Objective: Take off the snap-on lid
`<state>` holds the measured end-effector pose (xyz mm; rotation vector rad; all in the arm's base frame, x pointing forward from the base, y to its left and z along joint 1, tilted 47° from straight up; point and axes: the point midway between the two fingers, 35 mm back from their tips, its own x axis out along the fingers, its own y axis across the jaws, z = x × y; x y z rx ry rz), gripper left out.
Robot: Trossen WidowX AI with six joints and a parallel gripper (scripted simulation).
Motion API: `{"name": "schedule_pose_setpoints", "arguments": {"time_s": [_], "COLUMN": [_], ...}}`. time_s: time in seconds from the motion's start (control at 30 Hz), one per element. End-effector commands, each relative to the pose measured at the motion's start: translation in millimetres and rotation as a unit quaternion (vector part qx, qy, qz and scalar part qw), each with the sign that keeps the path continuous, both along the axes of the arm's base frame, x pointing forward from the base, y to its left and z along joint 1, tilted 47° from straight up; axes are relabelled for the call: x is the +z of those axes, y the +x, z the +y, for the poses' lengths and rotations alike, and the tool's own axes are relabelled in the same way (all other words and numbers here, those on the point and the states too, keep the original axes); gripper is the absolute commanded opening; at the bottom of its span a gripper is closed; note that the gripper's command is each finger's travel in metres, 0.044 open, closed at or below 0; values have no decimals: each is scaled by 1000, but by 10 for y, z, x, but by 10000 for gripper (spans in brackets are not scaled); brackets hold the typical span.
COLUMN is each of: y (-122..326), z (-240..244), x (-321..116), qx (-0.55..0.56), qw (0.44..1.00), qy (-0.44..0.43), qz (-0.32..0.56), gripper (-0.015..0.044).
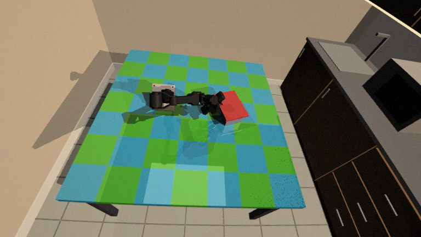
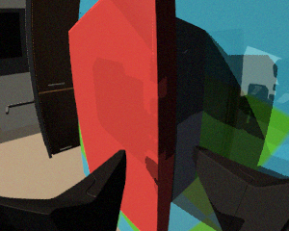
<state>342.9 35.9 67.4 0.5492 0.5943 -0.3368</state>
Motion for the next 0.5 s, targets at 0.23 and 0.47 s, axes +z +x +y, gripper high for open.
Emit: {"name": "schedule_pose_setpoints", "arguments": {"time_s": [0.23,0.47], "y": [78,78], "z": [-13,-13], "x": [-53,-53], "qx": [3,3], "qw": [1000,1000], "qy": [0,0], "qz": [-2,-2], "gripper": [169,122]}}
